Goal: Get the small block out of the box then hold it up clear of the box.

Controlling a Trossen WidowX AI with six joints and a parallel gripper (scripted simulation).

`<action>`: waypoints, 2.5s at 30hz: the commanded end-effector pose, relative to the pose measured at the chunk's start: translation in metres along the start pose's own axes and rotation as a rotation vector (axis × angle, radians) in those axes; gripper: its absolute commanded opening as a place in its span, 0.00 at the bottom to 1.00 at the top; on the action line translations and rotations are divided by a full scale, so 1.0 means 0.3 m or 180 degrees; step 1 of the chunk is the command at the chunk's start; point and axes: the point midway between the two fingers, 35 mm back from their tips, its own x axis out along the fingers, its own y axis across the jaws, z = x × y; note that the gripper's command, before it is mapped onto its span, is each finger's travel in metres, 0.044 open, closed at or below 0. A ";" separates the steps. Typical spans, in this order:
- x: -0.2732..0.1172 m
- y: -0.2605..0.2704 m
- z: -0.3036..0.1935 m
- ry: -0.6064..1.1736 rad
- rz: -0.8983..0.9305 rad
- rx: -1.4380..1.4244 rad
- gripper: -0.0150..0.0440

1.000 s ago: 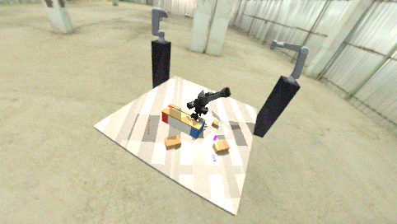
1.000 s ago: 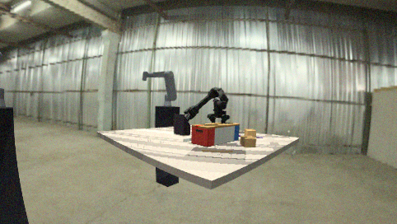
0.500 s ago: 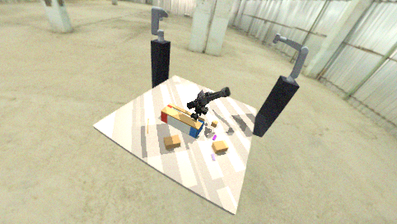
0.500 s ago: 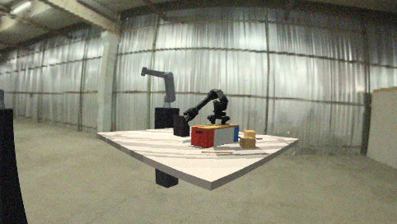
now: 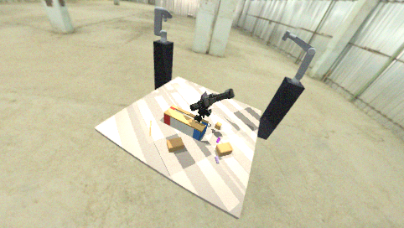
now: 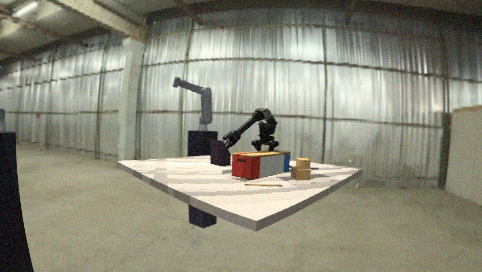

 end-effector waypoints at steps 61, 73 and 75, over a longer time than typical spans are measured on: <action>0.009 -0.015 0.022 -0.0015 -0.0013 -0.0032 0.93; 0.009 -0.015 0.022 -0.0015 -0.0013 -0.0032 0.93; 0.009 -0.015 0.022 -0.0015 -0.0013 -0.0032 0.93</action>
